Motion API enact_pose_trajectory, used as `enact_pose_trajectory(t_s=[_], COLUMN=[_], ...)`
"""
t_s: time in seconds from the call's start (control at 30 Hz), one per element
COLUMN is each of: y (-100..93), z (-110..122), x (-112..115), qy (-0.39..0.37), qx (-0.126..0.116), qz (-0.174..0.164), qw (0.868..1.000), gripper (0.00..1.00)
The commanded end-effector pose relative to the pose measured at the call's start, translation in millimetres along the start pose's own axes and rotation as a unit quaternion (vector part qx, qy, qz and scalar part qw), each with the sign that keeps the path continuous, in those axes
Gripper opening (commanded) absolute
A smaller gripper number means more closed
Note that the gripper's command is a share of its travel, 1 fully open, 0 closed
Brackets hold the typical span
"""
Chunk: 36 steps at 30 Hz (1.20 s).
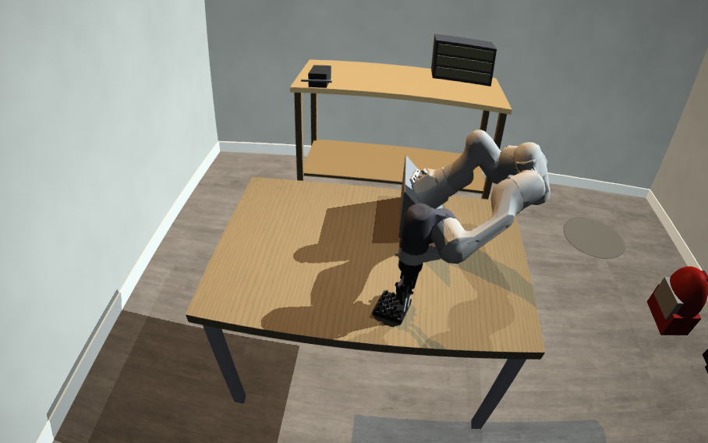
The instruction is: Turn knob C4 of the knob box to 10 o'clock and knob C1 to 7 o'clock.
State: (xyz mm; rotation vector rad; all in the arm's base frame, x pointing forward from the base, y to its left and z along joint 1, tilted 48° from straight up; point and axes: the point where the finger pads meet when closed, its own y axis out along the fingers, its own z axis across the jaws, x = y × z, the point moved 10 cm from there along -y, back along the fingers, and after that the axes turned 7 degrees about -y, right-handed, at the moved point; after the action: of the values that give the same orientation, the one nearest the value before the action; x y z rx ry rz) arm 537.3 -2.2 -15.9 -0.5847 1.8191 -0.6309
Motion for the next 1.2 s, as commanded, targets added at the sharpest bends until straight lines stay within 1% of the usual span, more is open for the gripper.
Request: enact_pose_trajectory(t_s=[0.0,0.8,1.17], y=[1.6,1.8,6.4], z=[-0.5,-0.5,-0.5], x=[1.2,1.2,1.2], qy=[0.0,0.0,0.0], qx=[0.0,0.0,0.0], qz=[0.0,0.0,0.0], qw=[1.0,1.0,1.0], gripper=[0.12,0.12,0.12])
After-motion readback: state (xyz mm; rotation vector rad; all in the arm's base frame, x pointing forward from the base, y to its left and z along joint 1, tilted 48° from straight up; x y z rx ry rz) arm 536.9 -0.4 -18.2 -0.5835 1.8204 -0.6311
